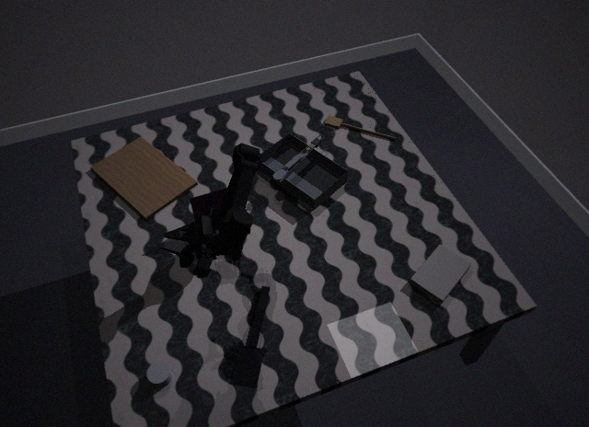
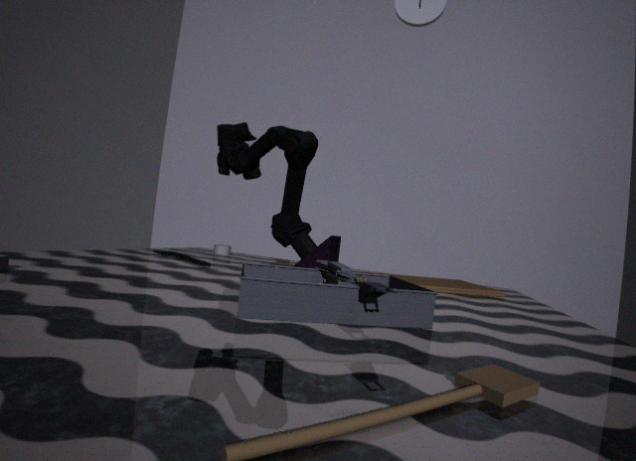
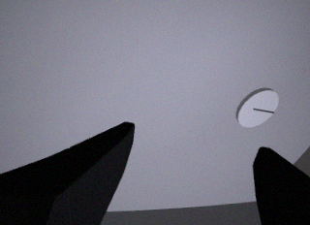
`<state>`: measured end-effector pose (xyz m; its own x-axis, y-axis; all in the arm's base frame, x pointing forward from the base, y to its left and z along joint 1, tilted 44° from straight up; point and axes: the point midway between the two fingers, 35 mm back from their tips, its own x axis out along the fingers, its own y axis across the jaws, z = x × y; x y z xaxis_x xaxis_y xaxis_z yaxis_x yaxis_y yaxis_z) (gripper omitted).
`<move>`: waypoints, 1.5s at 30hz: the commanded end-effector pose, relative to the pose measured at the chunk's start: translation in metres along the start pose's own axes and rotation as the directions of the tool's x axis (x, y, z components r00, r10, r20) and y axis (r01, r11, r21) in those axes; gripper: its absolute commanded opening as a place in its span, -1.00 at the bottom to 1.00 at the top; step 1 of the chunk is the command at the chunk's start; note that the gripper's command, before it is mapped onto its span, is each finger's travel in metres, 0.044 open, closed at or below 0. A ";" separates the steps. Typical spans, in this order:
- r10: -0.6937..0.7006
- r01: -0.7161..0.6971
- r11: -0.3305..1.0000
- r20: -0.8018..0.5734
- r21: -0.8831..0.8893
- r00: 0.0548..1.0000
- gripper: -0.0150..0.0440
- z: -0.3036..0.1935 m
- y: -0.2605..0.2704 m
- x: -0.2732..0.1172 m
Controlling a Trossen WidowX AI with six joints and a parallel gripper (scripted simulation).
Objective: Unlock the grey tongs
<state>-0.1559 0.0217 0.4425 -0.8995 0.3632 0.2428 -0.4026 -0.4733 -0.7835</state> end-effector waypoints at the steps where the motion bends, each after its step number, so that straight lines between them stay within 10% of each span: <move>1: 0.107 -0.108 0.994 0.181 -0.004 0.978 0.39 0.056 0.022 -0.005; 23: 0.500 -0.555 0.800 0.765 -0.228 0.406 0.39 0.232 0.101 -0.185; 45: 0.616 -0.532 0.493 0.708 -0.688 -0.345 0.39 0.209 0.099 -0.448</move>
<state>0.1232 -0.3525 0.3948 -0.1727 -0.9811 -0.0874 0.3976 0.0117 -0.9175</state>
